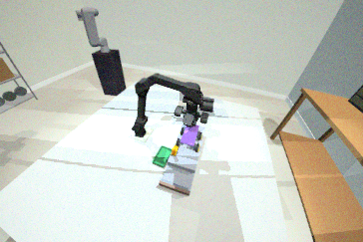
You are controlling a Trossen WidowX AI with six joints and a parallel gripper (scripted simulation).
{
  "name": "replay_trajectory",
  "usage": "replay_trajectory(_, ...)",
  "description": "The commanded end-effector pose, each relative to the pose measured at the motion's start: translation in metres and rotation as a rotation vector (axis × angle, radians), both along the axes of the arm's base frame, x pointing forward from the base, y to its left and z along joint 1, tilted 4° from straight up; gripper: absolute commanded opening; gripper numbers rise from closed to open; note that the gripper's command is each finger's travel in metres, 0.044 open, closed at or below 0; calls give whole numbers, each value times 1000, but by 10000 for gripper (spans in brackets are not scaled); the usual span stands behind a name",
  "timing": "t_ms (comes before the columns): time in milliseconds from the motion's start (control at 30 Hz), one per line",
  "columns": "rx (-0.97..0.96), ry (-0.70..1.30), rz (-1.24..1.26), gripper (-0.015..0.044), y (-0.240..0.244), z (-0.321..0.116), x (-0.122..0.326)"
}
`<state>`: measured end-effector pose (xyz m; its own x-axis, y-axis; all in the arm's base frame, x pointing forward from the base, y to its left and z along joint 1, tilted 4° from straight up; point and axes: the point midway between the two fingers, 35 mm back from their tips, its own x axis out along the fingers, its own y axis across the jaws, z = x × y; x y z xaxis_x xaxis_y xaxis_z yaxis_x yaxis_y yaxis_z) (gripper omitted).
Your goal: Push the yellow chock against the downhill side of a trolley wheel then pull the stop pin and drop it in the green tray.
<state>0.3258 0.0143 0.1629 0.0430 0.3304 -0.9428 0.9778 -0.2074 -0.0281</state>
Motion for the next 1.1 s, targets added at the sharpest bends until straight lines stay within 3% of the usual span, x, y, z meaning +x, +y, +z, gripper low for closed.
replay_trajectory(0, 4, -5, 3, 0, 0, 5, 0)
replay_trajectory(1067, 4, -5, 3, 0, 0, 27, 2)
